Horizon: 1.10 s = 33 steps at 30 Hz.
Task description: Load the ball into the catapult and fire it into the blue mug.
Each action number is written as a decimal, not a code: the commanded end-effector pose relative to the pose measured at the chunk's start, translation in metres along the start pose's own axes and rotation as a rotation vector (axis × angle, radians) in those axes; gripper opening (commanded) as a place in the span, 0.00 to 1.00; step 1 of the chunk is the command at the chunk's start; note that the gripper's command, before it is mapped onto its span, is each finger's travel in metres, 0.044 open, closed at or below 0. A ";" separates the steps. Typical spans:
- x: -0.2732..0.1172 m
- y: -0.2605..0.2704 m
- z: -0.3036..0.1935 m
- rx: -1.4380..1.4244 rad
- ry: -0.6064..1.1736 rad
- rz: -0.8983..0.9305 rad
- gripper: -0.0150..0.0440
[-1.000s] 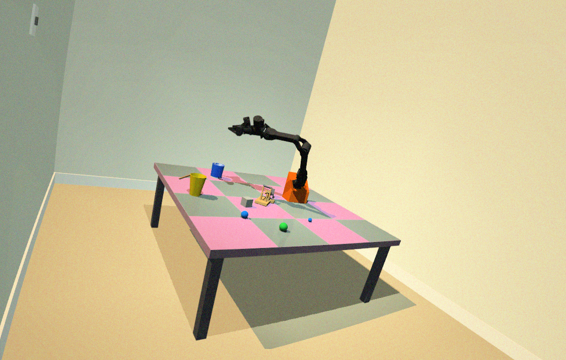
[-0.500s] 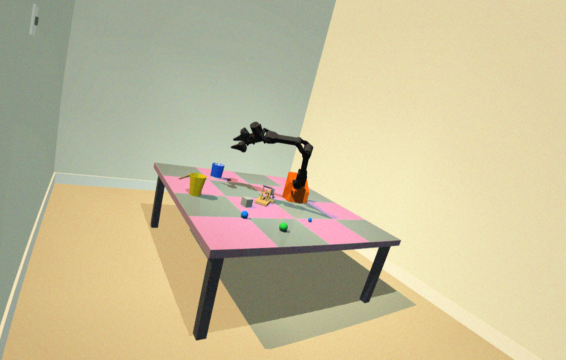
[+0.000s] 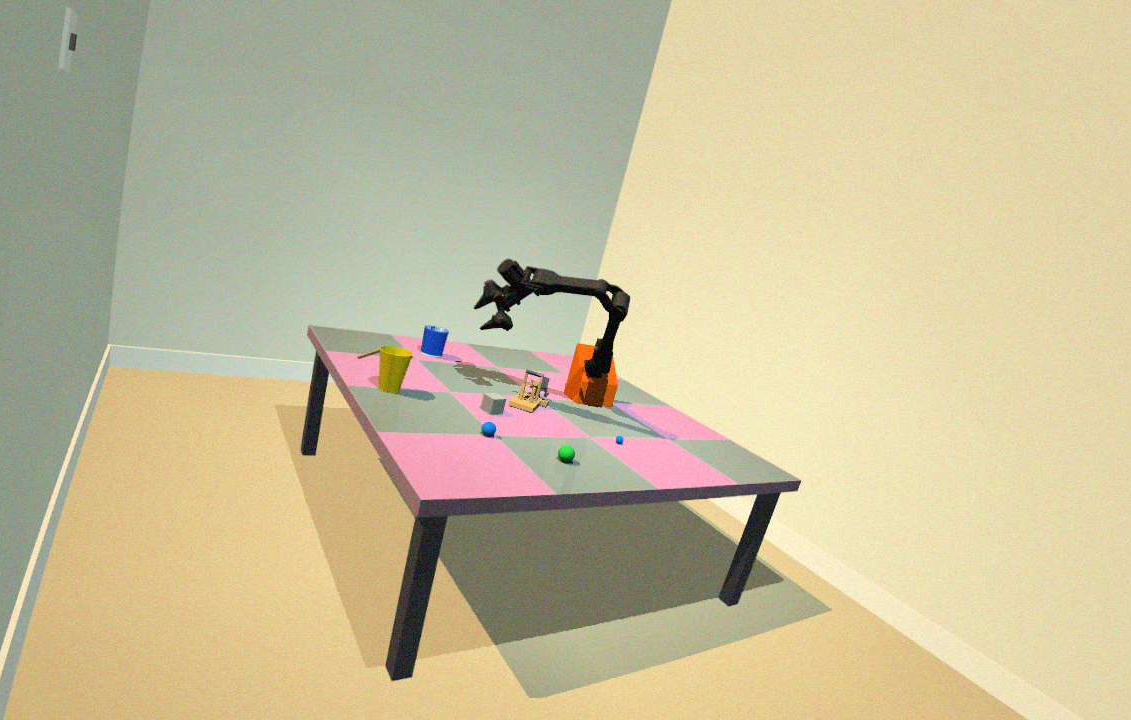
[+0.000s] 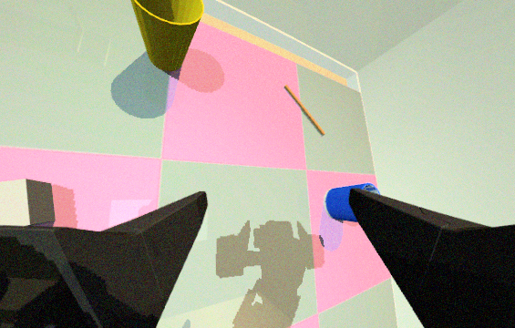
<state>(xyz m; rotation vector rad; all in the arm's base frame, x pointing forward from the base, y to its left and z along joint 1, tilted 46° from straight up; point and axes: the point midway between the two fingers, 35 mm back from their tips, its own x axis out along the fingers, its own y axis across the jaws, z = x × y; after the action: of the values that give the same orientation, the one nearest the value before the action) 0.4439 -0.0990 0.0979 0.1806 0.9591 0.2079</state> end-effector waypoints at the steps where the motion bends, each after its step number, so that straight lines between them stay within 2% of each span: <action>1: -0.003 0.019 -0.012 -0.079 0.045 0.061 1.00; 14: -0.020 0.093 -0.067 -0.368 0.203 0.349 1.00; 27: -0.060 0.165 -0.114 -0.606 0.261 0.676 1.00; 33: -0.056 0.177 -0.123 -0.630 0.263 0.709 1.00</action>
<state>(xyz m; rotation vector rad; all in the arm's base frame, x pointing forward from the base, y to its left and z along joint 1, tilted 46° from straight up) 0.2962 0.0584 0.1211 -0.1018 1.0166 1.1794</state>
